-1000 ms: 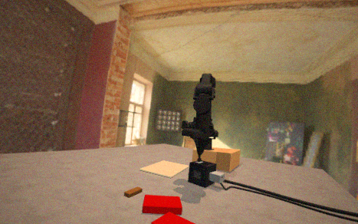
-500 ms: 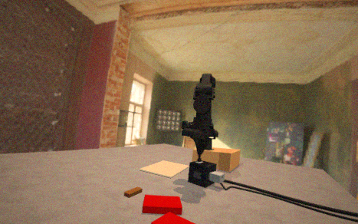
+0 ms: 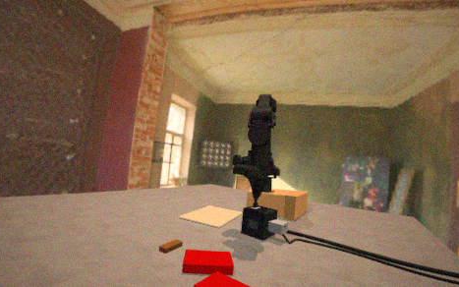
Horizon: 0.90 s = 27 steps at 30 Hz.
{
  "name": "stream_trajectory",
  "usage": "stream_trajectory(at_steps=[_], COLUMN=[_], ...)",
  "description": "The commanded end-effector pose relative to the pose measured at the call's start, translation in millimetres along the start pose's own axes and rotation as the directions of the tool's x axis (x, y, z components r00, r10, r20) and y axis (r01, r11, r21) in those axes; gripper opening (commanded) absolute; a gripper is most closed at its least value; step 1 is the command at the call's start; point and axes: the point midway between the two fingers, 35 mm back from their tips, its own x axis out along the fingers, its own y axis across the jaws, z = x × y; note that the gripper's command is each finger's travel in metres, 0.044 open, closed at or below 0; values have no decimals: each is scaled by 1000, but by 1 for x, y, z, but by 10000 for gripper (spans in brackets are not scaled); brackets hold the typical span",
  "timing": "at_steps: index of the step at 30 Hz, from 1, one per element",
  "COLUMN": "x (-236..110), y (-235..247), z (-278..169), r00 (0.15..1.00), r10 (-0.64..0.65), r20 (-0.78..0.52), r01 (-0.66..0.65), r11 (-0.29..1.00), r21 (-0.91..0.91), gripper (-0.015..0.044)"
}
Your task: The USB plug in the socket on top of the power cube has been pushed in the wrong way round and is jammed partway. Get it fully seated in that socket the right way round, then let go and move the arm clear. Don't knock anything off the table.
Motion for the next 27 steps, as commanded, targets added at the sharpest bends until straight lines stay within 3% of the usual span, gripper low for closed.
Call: stream_trajectory(at_steps=[1,9,13,27], x=[2,2,0,0], y=[0,0,0,0], z=[0,0,0,0], r00=[1000,1000,1000,1000], r10=[-1,-1,0,0], r20=[2,2,0,0], r01=[1,1,0,0], r11=[1000,1000,1000,1000], r21=[-3,-3,0,0], gripper=[0,0,95,95])
